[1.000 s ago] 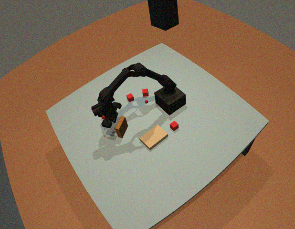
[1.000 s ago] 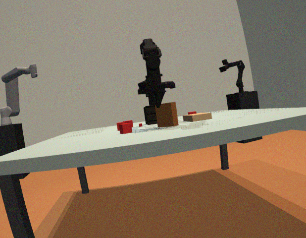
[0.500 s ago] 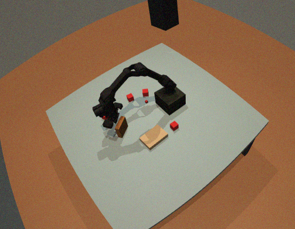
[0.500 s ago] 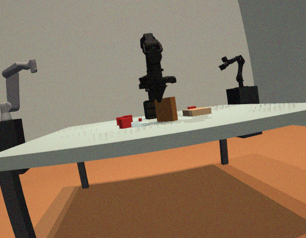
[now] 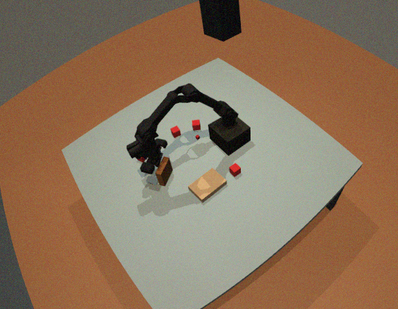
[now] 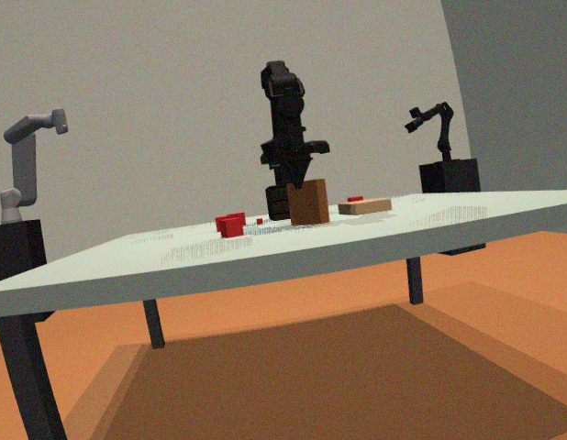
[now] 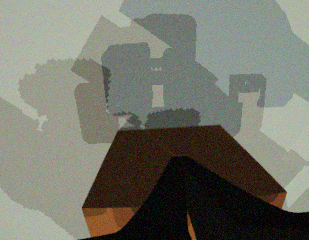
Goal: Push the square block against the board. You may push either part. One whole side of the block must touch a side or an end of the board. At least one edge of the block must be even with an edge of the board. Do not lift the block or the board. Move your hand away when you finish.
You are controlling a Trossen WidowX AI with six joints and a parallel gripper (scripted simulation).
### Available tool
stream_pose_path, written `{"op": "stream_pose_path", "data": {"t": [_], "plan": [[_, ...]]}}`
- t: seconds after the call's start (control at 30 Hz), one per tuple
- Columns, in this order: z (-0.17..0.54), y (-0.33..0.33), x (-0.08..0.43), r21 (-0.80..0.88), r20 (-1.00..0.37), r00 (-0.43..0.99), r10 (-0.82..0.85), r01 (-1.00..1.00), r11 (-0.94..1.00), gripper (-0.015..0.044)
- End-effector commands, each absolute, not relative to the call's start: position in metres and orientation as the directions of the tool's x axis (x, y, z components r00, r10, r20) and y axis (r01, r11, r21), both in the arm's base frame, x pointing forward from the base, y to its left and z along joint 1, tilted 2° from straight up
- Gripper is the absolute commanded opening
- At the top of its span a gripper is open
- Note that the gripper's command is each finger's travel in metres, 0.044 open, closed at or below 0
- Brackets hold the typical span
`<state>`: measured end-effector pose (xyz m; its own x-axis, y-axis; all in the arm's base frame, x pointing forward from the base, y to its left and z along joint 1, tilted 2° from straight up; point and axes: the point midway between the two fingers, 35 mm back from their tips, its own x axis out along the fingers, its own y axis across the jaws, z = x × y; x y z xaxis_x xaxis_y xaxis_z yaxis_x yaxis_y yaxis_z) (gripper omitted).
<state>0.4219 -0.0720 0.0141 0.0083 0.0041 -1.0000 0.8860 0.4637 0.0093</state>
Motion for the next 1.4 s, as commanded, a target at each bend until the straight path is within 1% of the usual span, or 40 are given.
{"op": "stream_pose_path", "data": {"t": [0.0,1.37], "plan": [[0.012,-0.067,0.419,0.006,-1.0,0.002,0.009,0.886,0.463,0.0],[0.011,-0.043,0.406,0.006,-1.0,0.001,0.011,0.886,0.463,0.0]]}}
